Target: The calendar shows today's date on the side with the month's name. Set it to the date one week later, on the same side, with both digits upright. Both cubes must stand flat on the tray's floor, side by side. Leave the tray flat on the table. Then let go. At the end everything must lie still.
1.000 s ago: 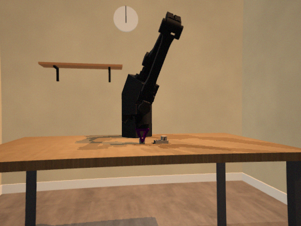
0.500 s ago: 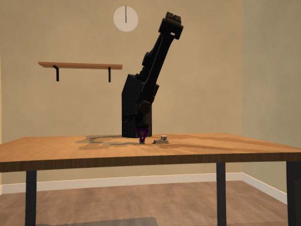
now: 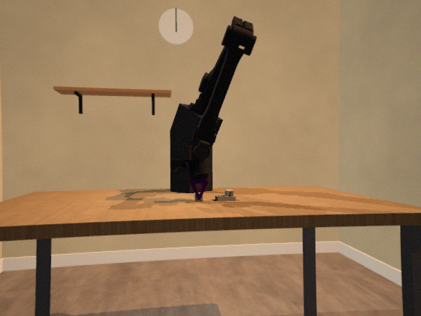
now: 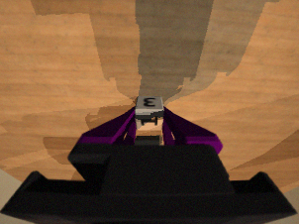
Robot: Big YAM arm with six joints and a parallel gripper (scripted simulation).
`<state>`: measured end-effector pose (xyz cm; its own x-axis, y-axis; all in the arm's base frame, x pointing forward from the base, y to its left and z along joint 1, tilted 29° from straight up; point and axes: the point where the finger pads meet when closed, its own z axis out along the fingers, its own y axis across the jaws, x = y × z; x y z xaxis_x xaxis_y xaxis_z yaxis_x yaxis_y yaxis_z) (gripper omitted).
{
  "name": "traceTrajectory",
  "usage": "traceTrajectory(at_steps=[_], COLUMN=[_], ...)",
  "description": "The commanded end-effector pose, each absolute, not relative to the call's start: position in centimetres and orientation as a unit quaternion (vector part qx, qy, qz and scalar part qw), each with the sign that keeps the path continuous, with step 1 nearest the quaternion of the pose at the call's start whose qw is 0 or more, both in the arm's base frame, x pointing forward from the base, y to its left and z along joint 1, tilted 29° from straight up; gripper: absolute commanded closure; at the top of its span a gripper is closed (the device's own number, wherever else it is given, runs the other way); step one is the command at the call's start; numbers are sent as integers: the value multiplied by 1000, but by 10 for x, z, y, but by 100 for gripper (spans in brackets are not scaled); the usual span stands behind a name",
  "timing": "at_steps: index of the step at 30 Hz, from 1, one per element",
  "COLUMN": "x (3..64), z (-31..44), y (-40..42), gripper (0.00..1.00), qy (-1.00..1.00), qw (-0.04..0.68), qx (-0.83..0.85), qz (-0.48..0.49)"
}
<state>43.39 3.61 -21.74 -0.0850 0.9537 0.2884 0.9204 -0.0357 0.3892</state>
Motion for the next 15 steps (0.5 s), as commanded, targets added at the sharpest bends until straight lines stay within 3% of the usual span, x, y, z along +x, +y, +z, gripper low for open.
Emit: traceTrajectory(at_steps=[1, 15], x=[440, 440], z=[-218, -219], y=[38, 38], gripper=[74, 74], qy=[693, 693], qw=[39, 38], qx=[675, 675], qz=[252, 251])
